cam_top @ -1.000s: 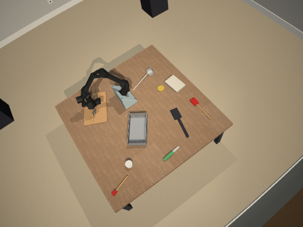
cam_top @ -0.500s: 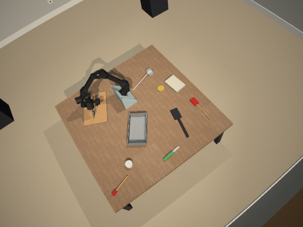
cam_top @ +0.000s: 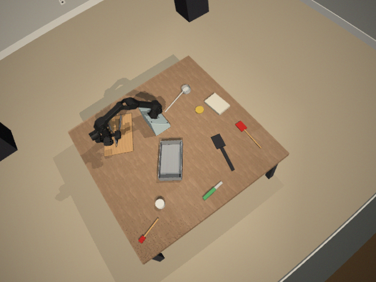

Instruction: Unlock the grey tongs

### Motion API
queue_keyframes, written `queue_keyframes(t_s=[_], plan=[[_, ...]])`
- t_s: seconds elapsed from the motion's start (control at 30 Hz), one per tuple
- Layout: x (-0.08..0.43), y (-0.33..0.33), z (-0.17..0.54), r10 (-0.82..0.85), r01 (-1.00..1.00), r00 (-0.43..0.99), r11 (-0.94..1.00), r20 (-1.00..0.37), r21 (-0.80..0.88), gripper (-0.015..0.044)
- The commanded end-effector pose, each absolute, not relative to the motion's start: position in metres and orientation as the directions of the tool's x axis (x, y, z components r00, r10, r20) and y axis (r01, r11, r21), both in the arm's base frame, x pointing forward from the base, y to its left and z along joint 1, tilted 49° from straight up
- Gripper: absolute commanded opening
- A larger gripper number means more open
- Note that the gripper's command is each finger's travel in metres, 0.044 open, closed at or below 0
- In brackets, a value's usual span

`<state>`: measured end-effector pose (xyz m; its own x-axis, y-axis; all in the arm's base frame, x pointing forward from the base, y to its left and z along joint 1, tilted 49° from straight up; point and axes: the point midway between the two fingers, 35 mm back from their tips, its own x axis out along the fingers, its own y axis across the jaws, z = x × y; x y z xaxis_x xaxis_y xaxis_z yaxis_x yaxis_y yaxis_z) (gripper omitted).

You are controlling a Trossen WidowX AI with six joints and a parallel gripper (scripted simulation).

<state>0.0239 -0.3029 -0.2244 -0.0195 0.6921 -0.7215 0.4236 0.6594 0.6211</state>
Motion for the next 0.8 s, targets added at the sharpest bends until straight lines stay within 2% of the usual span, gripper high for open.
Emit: queue_keyframes(t_s=[0.0, 0.33, 0.77], plan=[[0.023, -0.299, -0.227, 0.711, 0.445, -0.003, 0.631, -0.703, 0.636, 0.0440], [0.024, -0.332, -0.187, 0.701, 0.433, -0.013, 0.646, -0.713, 0.628, 0.0440], [0.024, -0.333, -0.186, 0.701, 0.433, -0.013, 0.647, -0.713, 0.628, 0.0440]])
